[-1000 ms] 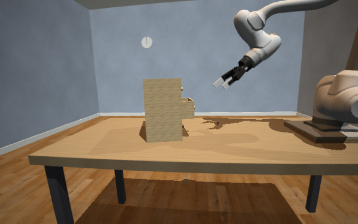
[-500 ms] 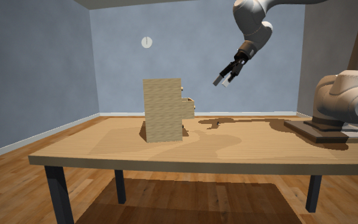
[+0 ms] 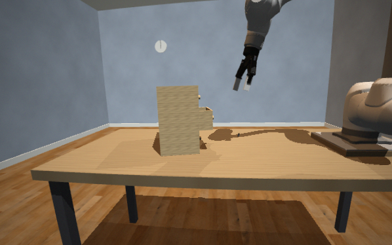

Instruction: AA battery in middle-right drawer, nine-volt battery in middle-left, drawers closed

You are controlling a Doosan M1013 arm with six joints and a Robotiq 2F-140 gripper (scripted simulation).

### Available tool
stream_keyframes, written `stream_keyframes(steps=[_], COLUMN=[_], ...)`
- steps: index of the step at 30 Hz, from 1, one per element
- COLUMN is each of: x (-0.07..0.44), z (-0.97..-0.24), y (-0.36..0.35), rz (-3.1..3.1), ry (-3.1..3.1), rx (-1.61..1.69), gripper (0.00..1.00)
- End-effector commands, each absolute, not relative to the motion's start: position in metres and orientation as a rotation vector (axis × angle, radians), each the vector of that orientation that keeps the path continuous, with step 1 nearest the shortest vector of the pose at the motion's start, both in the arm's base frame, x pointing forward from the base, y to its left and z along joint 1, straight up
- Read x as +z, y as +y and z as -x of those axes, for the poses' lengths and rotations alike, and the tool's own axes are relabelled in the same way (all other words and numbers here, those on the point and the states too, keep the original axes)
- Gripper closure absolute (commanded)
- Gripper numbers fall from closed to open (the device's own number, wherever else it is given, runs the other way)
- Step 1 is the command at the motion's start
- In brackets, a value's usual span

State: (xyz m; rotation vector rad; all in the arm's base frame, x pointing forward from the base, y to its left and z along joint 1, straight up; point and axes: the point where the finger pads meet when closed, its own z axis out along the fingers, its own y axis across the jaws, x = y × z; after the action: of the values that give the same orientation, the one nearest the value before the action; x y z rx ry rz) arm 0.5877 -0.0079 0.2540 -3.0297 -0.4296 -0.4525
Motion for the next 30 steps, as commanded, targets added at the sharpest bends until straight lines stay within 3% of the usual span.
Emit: stream_keyframes(steps=[1, 12, 30], x=[0.2549, 0.2597, 0.2603], z=[-0.5885, -0.5885, -0.5885], y=[-0.0041, -0.0041, -0.0041], rz=[3.089, 3.118, 3.121], ry=[-0.415, -0.418, -0.418], rx=[-0.251, -0.023, 0.0], gripper=[0.0, 0.0, 0.0])
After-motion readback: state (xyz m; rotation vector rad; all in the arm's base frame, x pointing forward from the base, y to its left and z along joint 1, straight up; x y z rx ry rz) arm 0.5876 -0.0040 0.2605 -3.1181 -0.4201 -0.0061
